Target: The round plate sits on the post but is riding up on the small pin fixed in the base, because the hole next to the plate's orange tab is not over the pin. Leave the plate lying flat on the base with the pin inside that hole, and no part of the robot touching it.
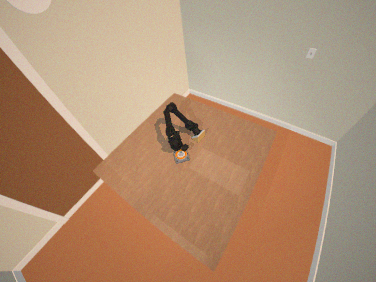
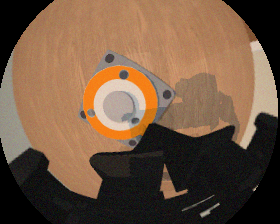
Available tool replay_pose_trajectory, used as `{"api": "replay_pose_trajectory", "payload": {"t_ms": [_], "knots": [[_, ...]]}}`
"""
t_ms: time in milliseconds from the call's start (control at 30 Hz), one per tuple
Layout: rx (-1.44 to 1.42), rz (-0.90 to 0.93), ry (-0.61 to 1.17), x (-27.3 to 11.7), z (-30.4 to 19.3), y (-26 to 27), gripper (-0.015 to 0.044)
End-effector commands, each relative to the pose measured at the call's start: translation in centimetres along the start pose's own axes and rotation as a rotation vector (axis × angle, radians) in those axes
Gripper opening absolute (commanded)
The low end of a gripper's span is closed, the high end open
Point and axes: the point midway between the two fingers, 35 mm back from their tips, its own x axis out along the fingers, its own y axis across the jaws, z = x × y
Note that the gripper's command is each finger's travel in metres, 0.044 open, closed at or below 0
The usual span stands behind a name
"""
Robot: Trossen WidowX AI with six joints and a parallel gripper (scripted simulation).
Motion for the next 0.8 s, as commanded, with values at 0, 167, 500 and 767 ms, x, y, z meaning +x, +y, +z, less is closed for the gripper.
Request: {"api": "replay_pose_trajectory", "payload": {"t_ms": [0, 167, 500, 767], "knots": [[-0.01, 0.002, 0.017, 0.3, -0.8, 0.4, 0.0], [-0.01, 0.002, 0.017, 0.3, -1.1, 0.7, 0.0], [-0.01, 0.002, 0.017, 0.2, -1.6, 1.7, 0.0], [-0.01, 0.003, 0.017, 0.1, -1.9, 2.6, 0.0]]}}
